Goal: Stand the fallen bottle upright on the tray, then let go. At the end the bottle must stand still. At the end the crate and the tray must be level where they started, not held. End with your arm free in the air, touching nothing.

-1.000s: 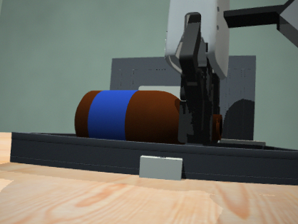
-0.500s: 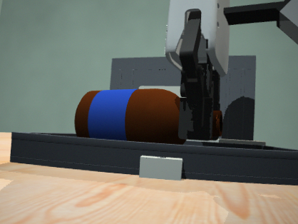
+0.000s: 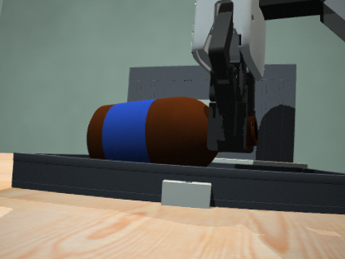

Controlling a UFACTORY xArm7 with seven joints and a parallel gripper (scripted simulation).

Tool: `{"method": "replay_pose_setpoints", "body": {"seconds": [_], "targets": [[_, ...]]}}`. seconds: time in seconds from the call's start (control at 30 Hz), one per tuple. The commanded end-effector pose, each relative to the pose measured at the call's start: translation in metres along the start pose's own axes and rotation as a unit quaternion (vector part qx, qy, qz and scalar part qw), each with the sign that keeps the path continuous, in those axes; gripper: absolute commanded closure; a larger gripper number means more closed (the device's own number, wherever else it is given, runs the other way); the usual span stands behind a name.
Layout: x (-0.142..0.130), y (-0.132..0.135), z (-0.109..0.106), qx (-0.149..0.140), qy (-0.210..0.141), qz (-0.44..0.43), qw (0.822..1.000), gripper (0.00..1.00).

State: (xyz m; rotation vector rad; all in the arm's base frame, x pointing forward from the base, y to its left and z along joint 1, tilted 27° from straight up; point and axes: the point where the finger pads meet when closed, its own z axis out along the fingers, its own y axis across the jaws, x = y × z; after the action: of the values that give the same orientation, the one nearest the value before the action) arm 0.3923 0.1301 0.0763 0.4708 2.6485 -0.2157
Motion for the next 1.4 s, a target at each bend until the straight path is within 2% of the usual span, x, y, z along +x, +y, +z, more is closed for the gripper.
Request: {"method": "replay_pose_setpoints", "body": {"seconds": [0.0, 0.47, 1.37], "targets": [[-0.001, 0.001, -0.004, -0.001, -0.001, 0.000, 1.000, 1.00], [-0.001, 0.001, -0.018, -0.001, -0.001, 0.000, 1.000, 1.00], [-0.001, 0.001, -0.058, -0.001, -0.001, 0.000, 1.000, 1.00]]}}
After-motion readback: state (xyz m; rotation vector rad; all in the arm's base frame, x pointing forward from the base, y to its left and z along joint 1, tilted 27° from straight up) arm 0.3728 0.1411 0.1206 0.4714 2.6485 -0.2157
